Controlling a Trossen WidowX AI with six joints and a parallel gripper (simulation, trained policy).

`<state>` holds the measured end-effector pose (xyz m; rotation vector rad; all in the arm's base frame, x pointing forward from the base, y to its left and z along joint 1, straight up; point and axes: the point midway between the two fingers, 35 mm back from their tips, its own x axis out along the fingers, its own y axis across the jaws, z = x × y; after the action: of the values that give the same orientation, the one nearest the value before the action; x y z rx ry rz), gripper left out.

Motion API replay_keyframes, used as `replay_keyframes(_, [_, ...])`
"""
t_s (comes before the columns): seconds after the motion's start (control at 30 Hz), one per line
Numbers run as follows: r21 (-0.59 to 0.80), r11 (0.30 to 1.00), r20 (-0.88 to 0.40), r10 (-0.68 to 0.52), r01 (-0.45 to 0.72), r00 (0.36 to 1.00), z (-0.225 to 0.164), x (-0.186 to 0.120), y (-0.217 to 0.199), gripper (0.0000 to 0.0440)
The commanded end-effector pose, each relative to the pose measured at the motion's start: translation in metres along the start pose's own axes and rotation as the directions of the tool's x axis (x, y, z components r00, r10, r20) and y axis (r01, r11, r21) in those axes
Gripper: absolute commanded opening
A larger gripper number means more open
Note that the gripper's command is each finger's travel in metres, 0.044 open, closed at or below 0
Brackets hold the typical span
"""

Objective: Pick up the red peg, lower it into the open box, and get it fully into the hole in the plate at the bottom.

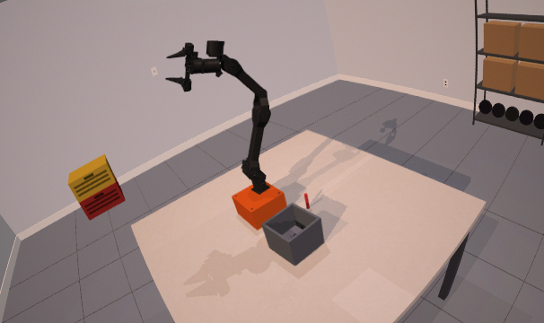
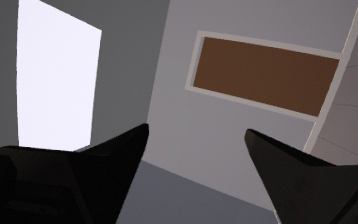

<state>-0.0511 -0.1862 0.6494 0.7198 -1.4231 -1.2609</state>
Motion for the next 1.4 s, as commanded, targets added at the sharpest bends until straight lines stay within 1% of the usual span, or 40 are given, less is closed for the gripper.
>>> replay_keyframes(0.0, [0.001, 1.0, -0.003, -0.013, 0.013, 1.0, -0.001, 0.001, -0.003, 0.0421])
replay_keyframes(0.03, [0.006, 1.0, -0.011, -0.026, 0.026, 1.0, -0.003, 0.002, -0.006, 0.0436])
replay_keyframes(0.07, [0.015, 0.999, -0.029, -0.041, 0.041, 0.999, -0.007, 0.004, -0.01, 0.044])
replay_keyframes(0.33, [0.129, 0.982, -0.198, -0.108, 0.135, 0.974, -0.049, 0.011, -0.033, 0.0439])
replay_keyframes(0.63, [0.231, 0.941, -0.376, -0.149, 0.249, 0.914, -0.098, 0.004, -0.051, 0.0437])
replay_keyframes(1.0, [0.299, 0.866, -0.573, -0.174, 0.402, 0.801, -0.155, -0.019, -0.066, 0.0435])
replay_keyframes(1.37, [0.303, 0.772, -0.736, -0.182, 0.558, 0.652, -0.205, -0.056, -0.076, 0.0434])
